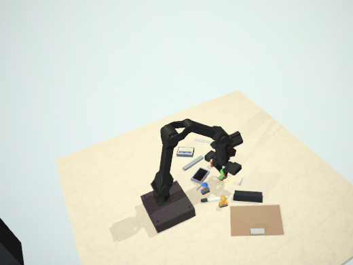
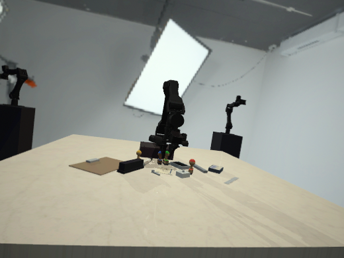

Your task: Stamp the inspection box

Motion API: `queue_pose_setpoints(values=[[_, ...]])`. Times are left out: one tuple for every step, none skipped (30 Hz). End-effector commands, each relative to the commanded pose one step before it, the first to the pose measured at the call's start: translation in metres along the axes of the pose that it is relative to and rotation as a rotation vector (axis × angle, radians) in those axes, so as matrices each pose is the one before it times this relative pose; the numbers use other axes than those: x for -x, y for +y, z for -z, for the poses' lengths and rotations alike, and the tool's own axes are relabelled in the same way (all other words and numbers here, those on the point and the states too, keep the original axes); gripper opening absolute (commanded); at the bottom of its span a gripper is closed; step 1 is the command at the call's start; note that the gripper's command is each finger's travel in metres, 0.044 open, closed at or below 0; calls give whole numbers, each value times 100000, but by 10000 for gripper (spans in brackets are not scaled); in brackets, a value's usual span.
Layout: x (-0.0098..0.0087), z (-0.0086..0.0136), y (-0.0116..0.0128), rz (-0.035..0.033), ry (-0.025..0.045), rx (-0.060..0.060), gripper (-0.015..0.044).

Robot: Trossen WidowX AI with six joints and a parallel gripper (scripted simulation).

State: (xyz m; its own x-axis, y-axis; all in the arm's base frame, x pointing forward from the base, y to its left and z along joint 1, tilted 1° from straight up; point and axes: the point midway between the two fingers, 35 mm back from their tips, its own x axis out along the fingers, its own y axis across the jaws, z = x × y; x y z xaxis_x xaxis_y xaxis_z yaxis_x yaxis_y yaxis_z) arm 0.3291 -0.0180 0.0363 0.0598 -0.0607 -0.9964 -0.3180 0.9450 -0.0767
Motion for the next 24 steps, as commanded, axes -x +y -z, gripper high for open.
queue_pose_setpoints(values=[[-287, 37, 41, -123, 16, 495, 0], [-67, 4, 5, 0, -4, 0, 0], [-67, 4, 5, 0, -4, 0, 0], [-67, 4, 5, 0, -4, 0, 0], [-67, 4, 5, 0, -4, 0, 0], [-67, 4, 5, 0, -4, 0, 0], [-67, 5, 5, 0, -4, 0, 0], [-67, 5, 5, 0, -4, 0, 0], [-67, 5, 5, 0, -4, 0, 0], [-67, 5, 5, 0, -4, 0, 0], [-67, 5, 5, 0, -4, 0, 0], [-67, 5, 5, 0, -4, 0, 0], [-67, 6, 5, 0, -4, 0, 0], [-67, 6, 5, 0, -4, 0, 0], [-66, 6, 5, 0, -4, 0, 0], [-66, 6, 5, 0, -4, 0, 0], [-66, 6, 6, 0, -4, 0, 0], [-66, 6, 6, 0, -4, 0, 0], [-66, 7, 6, 0, -4, 0, 0], [-66, 7, 6, 0, -4, 0, 0], [-66, 7, 6, 0, -4, 0, 0], [-66, 7, 6, 0, -4, 0, 0], [-66, 7, 6, 0, -4, 0, 0], [-66, 7, 6, 0, -4, 0, 0]])
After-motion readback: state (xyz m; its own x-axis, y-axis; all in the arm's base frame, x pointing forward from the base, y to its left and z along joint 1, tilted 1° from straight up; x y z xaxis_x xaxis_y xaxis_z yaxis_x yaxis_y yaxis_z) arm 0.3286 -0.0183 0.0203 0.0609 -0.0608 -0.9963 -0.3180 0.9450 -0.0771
